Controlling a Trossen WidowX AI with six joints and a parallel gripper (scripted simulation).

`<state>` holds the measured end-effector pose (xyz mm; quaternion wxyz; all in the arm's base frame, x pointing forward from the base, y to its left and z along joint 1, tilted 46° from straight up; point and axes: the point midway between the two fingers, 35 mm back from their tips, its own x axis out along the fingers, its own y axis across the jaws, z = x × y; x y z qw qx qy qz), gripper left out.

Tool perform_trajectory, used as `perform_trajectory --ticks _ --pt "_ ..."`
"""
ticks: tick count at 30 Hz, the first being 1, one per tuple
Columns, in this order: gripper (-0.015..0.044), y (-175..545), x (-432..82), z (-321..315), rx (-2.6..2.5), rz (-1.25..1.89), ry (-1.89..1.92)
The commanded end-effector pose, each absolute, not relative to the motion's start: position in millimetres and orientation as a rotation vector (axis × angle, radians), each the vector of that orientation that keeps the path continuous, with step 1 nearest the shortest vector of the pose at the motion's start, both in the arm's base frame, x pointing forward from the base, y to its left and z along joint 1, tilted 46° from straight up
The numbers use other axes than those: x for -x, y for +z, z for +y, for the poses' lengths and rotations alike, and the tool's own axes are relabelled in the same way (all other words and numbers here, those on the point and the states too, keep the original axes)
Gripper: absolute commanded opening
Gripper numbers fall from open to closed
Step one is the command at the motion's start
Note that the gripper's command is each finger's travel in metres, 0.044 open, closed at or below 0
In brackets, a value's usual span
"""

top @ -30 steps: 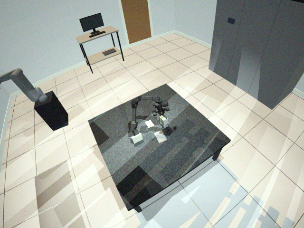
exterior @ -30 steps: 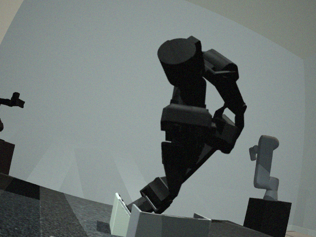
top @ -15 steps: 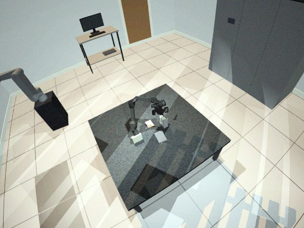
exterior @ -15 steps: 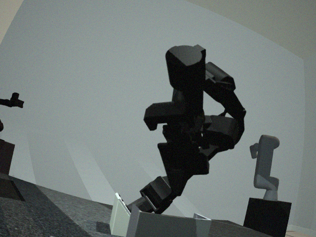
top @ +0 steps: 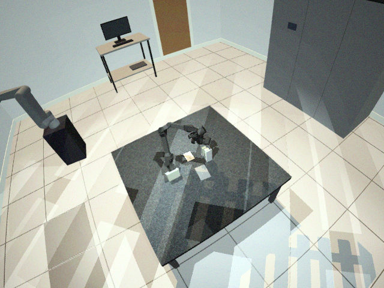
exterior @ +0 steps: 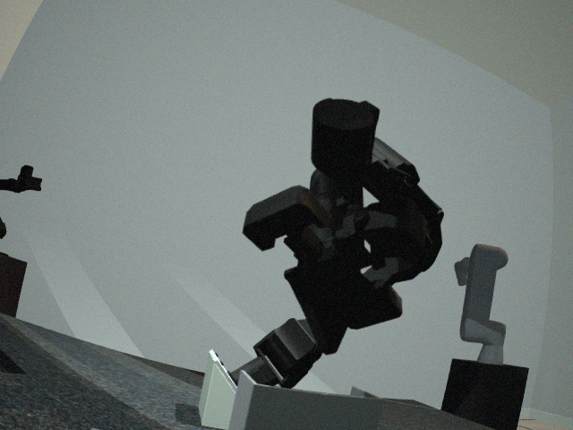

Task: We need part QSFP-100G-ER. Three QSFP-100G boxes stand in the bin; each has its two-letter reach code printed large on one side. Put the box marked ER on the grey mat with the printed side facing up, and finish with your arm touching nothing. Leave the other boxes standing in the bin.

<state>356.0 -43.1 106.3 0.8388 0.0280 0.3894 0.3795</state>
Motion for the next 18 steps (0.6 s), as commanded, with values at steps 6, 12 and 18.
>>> perform_trajectory --ticks 6,12,18 --pt "0.0 109 -350 -40 -0.235 0.822 0.697" --pt "0.0 112 -346 -37 -0.359 0.816 0.629" --pt "0.0 114 -341 -34 -0.485 0.807 0.569"
